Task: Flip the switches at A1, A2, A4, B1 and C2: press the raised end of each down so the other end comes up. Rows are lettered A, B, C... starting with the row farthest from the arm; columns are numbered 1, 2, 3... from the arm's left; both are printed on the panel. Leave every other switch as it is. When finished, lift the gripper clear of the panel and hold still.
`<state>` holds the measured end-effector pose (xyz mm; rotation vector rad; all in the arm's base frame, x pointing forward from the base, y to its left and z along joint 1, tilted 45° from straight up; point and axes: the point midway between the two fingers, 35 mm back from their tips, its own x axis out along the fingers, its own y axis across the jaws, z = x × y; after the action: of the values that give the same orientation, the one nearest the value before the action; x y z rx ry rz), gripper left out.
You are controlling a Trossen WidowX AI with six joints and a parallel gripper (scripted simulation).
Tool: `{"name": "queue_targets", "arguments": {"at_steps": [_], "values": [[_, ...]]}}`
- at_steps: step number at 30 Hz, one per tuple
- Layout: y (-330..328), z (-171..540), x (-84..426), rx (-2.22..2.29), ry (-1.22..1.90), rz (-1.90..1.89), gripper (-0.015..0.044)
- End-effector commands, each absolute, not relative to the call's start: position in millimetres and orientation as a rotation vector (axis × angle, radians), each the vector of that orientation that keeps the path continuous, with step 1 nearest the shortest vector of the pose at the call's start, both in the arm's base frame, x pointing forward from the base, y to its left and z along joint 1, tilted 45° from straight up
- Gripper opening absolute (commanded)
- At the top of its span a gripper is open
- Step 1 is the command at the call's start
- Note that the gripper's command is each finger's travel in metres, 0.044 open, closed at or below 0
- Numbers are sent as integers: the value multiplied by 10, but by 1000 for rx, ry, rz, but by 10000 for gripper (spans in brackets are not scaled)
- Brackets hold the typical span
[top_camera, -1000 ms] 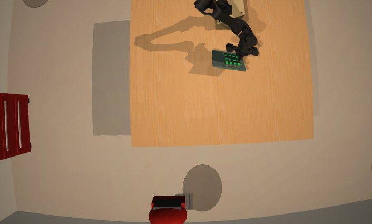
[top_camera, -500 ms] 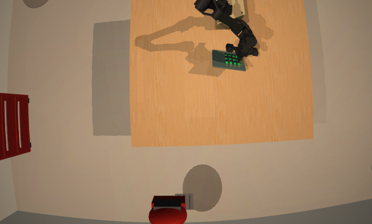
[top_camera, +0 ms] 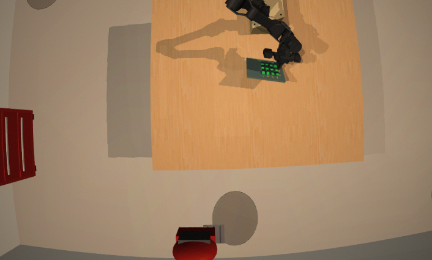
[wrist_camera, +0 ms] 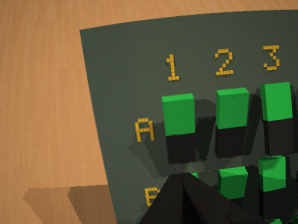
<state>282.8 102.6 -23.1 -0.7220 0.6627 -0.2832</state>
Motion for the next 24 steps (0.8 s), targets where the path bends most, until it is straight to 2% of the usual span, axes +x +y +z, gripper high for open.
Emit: {"name": "queue_targets", "arguments": {"at_steps": [1, 4, 13, 18, 24], "values": [[1226, -63, 2643, -703, 658, -283, 0], [1290, 57, 2495, -708, 656, -288, 0], [1290, 82, 2492, -708, 656, -288, 0], [1208, 341, 2599, -710, 656, -289, 0], [1085, 219, 2815, -707, 677, -298, 0]]}}
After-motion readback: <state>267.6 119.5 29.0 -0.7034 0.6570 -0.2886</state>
